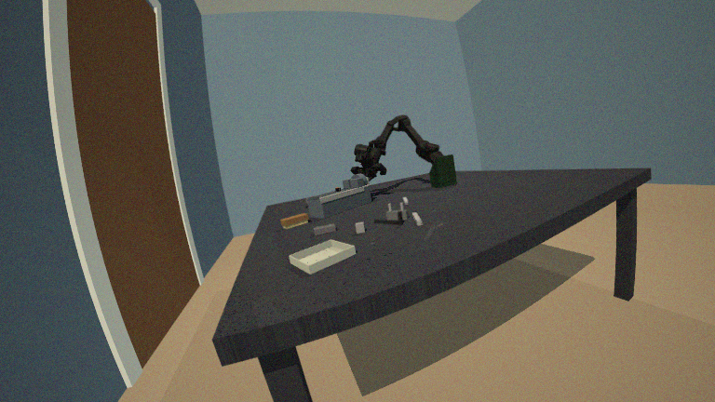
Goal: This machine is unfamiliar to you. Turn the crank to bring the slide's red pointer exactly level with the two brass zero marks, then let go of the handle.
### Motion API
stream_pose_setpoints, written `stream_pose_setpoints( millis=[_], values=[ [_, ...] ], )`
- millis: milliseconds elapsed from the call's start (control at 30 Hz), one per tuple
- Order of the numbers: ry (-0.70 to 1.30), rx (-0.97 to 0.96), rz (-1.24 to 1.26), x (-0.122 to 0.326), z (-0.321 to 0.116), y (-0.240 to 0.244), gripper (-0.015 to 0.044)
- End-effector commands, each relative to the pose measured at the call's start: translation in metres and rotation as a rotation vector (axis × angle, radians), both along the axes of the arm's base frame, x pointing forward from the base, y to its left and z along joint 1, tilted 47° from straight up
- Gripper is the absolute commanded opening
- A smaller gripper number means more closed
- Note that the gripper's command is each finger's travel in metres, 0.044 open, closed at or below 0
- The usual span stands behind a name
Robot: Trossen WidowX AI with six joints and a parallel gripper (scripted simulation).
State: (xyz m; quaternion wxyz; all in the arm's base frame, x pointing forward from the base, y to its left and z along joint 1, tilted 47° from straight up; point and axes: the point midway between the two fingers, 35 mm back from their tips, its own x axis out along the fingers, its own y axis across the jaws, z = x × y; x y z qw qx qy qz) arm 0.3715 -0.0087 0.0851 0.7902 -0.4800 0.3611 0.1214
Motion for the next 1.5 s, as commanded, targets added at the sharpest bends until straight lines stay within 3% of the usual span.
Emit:
stream_pose_setpoints(
  millis=[0,200,767,1467],
  values=[
    [0.0,0.0,0.0,0.0,0.0,0.0,0.0],
    [0.0,0.0,0.0,0.0,0.0,0.0,0.0],
    [0.0,0.0,0.0,0.0,0.0,0.0,0.044],
    [0.008,0.008,0.007,-0.015,0.066,0.074,0.044]
  ],
)
